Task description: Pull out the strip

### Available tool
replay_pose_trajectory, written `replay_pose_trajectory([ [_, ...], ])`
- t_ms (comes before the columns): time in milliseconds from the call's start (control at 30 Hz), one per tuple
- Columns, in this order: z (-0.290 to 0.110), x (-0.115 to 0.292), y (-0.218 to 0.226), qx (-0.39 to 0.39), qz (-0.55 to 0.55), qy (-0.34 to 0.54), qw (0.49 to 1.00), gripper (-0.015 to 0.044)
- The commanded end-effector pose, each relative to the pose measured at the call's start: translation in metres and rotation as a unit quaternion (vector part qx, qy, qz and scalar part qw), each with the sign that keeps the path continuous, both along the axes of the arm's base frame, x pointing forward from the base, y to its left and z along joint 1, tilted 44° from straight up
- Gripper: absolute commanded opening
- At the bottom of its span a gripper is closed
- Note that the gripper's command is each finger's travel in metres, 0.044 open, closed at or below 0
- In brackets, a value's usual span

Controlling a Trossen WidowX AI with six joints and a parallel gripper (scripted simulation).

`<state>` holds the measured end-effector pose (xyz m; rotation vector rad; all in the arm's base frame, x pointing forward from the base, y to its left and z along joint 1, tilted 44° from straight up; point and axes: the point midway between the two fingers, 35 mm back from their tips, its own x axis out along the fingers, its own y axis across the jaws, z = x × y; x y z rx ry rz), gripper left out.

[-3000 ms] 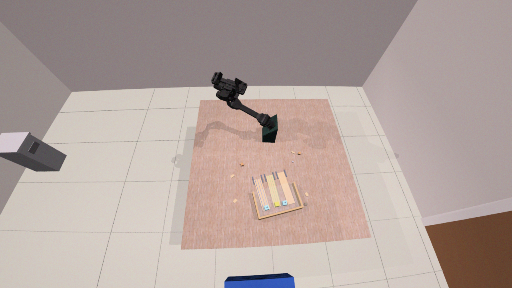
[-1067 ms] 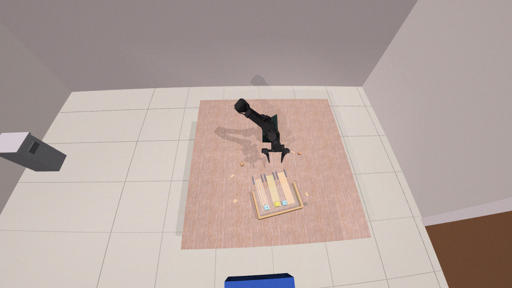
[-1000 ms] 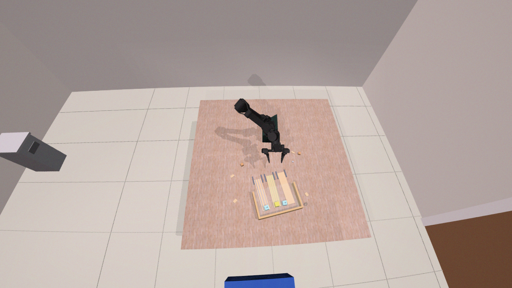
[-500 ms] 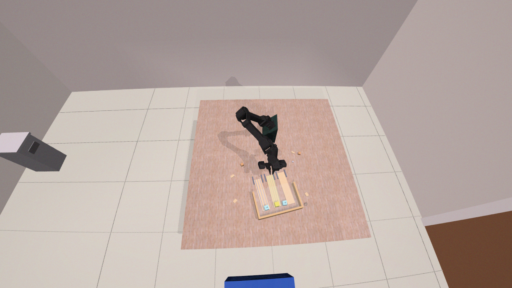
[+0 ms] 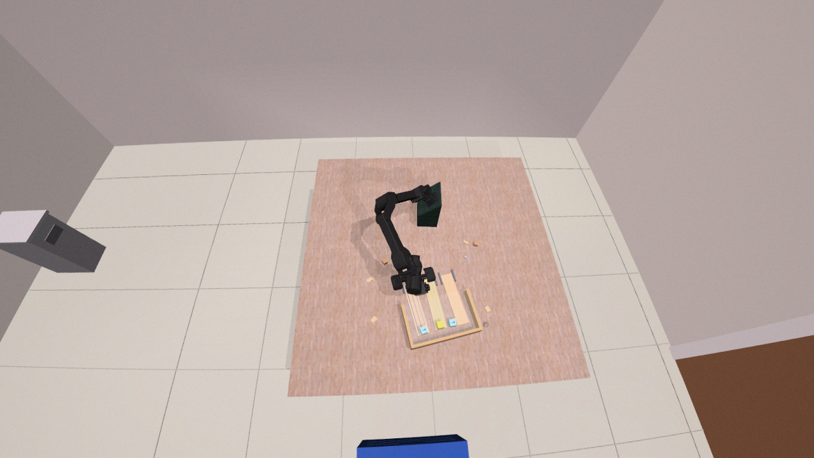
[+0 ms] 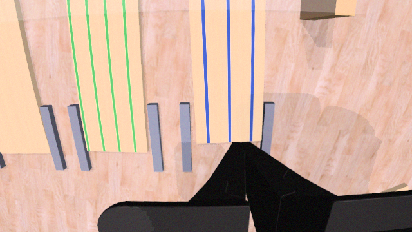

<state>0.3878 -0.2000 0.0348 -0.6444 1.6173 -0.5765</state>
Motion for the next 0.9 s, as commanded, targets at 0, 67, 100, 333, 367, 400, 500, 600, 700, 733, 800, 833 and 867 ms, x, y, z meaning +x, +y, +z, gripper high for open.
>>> replay_pose_trajectory([
  [0, 0.0, -0.004, -0.008, 0.008, -0.015, 0.021, 1.0, 0.0],
  [67, 0.0, -0.004, -0.008, 0.008, -0.015, 0.021, 1.0, 0.0],
  [100, -0.001, -0.004, -0.009, 0.008, -0.015, 0.021, 1.0, 0.0],
  [333, -0.009, -0.005, -0.016, 0.009, -0.015, 0.021, 1.0, 0.0],
  [367, -0.01, -0.005, -0.018, 0.009, -0.015, 0.021, 1.0, 0.0],
  [400, -0.011, -0.005, -0.019, 0.009, -0.015, 0.021, 1.0, 0.0],
  [500, -0.015, -0.006, -0.022, 0.009, -0.015, 0.021, 1.0, 0.0],
  [600, -0.018, -0.006, -0.025, 0.009, -0.015, 0.021, 1.0, 0.0],
  [700, -0.022, -0.007, -0.029, 0.009, -0.015, 0.021, 1.0, 0.0],
  [733, -0.023, -0.007, -0.03, 0.008, -0.015, 0.021, 1.0, 0.0],
  [800, -0.025, -0.008, -0.032, 0.008, -0.015, 0.021, 1.0, 0.0],
  [833, -0.027, -0.008, -0.033, 0.008, -0.015, 0.021, 1.0, 0.0],
  [867, -0.028, -0.008, -0.034, 0.008, -0.015, 0.021, 1.0, 0.0],
])
